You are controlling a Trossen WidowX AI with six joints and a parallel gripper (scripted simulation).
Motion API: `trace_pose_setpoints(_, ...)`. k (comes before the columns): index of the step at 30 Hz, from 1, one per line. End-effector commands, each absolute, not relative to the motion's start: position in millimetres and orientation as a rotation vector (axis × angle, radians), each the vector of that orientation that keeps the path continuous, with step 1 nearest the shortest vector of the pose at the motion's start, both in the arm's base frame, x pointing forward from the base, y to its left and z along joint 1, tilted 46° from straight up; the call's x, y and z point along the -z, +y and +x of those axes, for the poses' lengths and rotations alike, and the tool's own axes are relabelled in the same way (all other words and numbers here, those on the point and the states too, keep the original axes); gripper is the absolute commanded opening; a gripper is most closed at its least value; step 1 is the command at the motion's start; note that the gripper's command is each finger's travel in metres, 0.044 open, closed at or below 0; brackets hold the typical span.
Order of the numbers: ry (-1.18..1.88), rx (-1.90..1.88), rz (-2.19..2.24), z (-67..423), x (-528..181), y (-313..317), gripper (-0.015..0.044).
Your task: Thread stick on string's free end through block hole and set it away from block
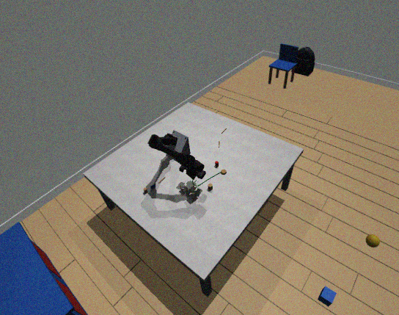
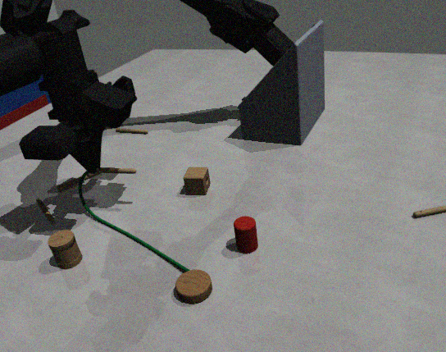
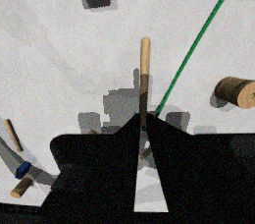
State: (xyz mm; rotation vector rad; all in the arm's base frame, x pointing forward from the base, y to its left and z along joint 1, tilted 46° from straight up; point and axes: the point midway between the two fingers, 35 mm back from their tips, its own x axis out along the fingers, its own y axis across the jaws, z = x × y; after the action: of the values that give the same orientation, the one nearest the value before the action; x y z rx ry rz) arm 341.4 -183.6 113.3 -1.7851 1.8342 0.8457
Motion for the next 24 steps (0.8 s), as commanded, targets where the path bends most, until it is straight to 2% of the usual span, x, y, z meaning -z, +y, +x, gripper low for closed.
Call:
trace_pose_setpoints(1,1.836,-0.846,-1.787,342.0,-118.3,-188.2,0.0)
trace_pose_setpoints(24,1.844,-0.839,-1.797,342.7,-137.8,-206.4,0.0)
